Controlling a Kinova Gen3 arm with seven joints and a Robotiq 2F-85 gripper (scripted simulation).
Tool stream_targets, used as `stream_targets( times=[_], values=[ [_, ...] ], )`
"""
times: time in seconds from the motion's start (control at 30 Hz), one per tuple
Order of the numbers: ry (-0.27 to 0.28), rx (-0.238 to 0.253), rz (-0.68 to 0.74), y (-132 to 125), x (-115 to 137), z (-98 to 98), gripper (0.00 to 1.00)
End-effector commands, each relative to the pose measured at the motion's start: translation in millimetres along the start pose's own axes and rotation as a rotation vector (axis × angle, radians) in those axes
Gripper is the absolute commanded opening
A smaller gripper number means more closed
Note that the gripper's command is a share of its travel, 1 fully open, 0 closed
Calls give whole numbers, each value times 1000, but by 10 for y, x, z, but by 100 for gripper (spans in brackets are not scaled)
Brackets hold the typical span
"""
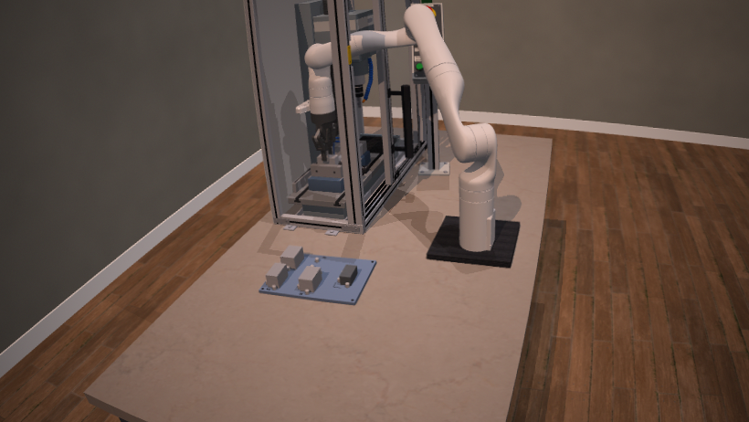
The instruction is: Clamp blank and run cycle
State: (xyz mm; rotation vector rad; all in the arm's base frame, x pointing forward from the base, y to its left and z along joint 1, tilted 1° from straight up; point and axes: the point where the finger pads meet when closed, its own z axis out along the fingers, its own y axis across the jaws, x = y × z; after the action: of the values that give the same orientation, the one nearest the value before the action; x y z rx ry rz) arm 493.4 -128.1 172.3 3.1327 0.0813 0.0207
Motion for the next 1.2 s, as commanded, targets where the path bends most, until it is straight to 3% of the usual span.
stream_targets(
  times=[0.0,0.97,1.0,1.17],
  values=[
    [2,0,0,-2,-15,-8,10],
    [1,0,0,-4,-45,-8,10],
    [1,0,0,-3,-44,-8,100],
    [1,0,0,-3,-44,-8,100]
  ],
)
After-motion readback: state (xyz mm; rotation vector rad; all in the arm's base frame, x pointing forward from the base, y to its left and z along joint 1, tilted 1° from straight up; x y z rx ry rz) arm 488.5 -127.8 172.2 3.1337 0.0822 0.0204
